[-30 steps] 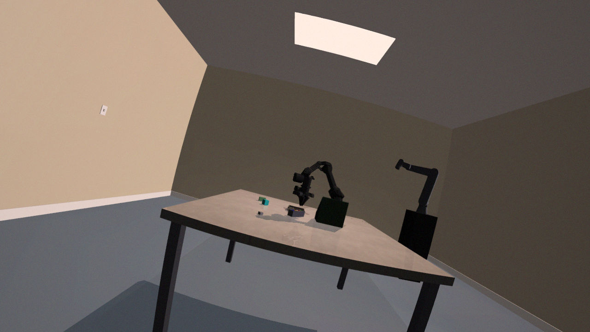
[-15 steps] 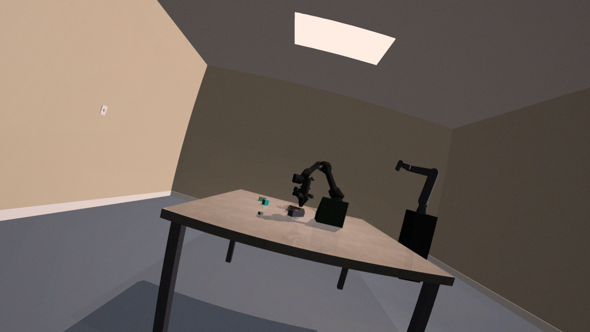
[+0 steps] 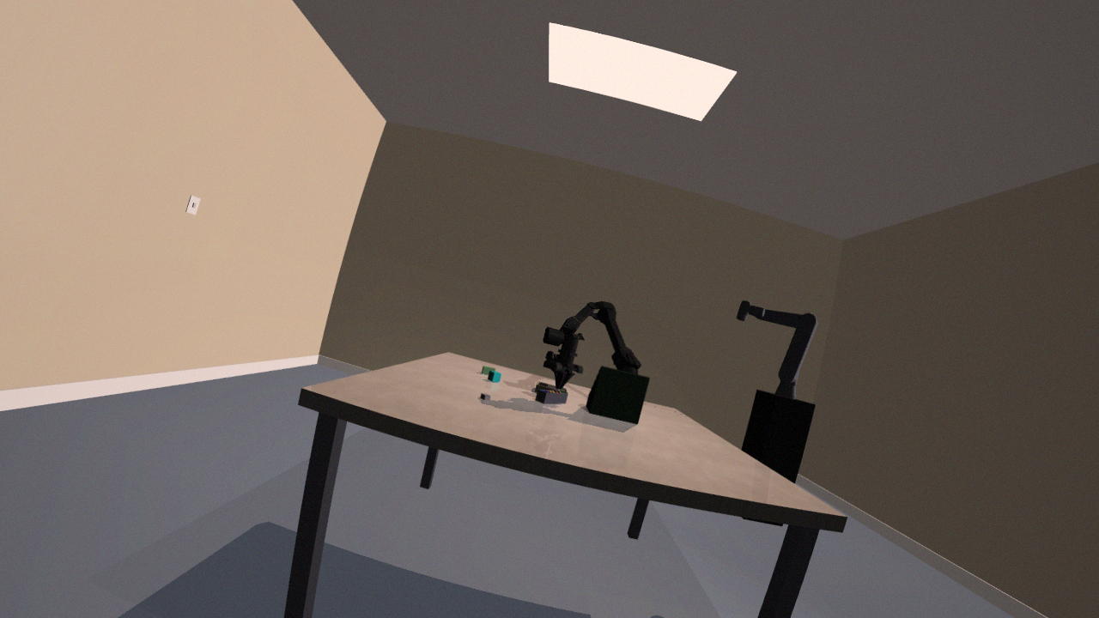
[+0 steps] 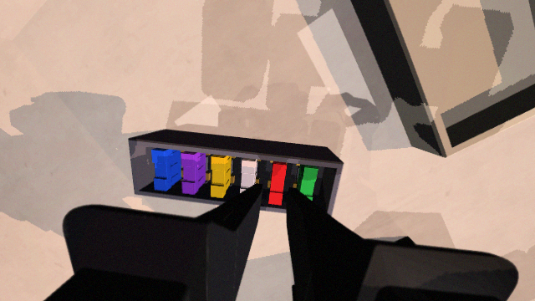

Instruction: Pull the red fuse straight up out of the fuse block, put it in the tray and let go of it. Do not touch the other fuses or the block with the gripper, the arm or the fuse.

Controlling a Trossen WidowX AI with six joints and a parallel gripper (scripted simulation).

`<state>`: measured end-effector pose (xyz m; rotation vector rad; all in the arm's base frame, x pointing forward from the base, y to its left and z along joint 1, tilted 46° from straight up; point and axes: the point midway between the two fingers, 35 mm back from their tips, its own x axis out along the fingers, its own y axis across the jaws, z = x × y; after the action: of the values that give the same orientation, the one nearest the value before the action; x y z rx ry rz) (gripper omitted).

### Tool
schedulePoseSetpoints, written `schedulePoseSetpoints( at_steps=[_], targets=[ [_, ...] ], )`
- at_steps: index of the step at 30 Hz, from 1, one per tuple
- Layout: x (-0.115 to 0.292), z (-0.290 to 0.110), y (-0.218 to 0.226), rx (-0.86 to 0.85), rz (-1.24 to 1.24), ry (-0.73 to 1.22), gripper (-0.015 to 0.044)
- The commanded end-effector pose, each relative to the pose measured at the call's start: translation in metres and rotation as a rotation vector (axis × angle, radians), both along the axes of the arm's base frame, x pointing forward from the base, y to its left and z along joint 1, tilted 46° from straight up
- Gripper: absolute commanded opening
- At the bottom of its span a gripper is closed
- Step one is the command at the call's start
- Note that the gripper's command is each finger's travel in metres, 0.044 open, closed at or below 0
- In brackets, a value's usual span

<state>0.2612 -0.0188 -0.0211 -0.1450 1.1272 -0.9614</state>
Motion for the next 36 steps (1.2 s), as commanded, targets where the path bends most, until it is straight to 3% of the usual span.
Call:
schedulePoseSetpoints(
  at_steps=[1,36],
  targets=[
    [-0.0010,-0.0029,-0.0038,-0.007,0.003,0.007,0.0074],
    [0.0003,-0.0119,-0.0124,-0.003,-0.001,0.004,0.0061]
  ],
)
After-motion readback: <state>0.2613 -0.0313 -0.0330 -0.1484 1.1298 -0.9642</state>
